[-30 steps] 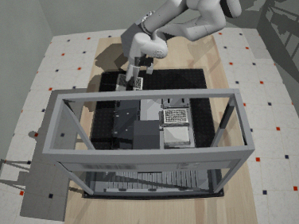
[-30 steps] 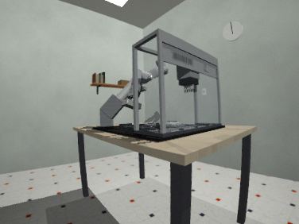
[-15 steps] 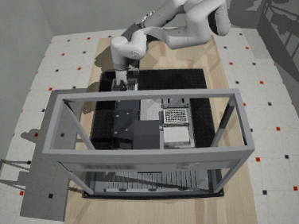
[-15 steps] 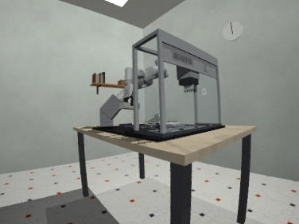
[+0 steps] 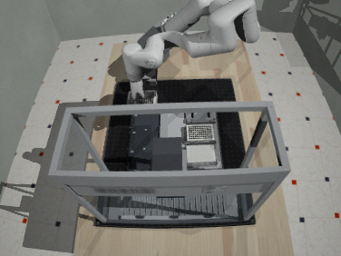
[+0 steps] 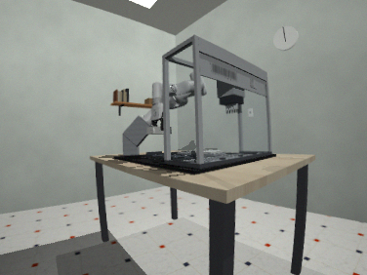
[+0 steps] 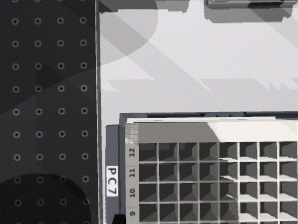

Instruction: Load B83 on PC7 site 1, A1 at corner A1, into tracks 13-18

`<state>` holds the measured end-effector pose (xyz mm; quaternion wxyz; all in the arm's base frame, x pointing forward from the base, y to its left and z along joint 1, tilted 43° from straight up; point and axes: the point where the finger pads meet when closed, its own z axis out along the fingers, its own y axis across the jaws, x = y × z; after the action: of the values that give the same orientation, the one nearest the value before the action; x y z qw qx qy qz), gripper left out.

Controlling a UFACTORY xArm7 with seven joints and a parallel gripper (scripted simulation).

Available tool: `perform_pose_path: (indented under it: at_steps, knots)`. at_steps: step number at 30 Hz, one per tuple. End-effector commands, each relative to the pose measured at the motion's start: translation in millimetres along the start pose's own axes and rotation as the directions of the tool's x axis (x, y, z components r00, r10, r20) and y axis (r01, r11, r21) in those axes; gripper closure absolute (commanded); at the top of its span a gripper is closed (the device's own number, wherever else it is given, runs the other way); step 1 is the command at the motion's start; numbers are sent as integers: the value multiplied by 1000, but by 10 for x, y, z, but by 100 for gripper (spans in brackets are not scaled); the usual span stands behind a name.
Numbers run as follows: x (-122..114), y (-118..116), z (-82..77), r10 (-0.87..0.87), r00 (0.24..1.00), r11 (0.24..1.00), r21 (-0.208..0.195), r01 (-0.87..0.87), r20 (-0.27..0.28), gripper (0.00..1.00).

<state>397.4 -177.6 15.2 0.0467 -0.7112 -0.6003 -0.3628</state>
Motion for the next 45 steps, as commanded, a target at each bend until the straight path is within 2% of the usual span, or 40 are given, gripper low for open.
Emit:
perform_pose_path:
  at_steps: [1,5,45]
  knots:
    - [-14,10,-21,1,1000,1000,-4,-1,3,100]
    - [-14,10,-21,1,1000,1000,-4,-1,3,100]
    - [-16,11,578,1,1000,1000,-4,-1,3,100]
